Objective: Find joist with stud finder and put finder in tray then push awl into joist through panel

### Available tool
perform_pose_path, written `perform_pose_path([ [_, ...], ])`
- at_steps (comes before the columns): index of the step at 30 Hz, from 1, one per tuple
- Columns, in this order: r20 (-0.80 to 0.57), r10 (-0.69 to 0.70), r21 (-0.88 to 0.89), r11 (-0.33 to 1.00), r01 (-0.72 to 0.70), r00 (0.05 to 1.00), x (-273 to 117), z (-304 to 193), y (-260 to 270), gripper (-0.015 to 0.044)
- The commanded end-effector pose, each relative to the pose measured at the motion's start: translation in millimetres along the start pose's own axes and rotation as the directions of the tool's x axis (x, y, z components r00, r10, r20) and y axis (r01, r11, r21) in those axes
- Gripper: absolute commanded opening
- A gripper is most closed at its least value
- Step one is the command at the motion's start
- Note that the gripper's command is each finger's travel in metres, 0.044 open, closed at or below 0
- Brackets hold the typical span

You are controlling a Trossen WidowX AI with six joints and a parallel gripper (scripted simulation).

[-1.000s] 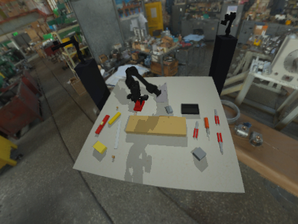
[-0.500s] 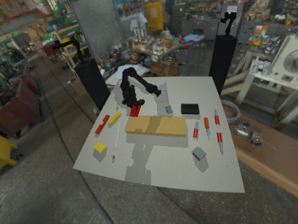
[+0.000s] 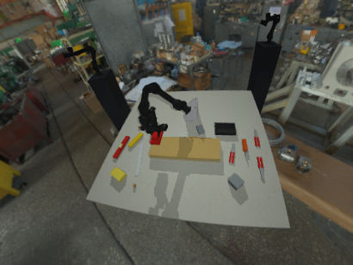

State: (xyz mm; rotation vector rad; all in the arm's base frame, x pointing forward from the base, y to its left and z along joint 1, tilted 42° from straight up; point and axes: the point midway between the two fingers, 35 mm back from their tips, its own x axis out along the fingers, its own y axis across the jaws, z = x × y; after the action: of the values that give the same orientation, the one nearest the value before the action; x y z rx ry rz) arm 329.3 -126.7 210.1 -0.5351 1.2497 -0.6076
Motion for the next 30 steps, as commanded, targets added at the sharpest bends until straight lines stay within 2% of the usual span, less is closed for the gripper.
perform_pose_path([
  [1, 0.018, 0.005, 0.002, 1.000, -0.005, 1.000, -1.2, 5.1, -1.2, 0.0000],
  [30, 0.018, 0.004, 0.003, 1.000, -0.004, 1.000, 42.2, -5.2, -1.4, 0.0000],
])
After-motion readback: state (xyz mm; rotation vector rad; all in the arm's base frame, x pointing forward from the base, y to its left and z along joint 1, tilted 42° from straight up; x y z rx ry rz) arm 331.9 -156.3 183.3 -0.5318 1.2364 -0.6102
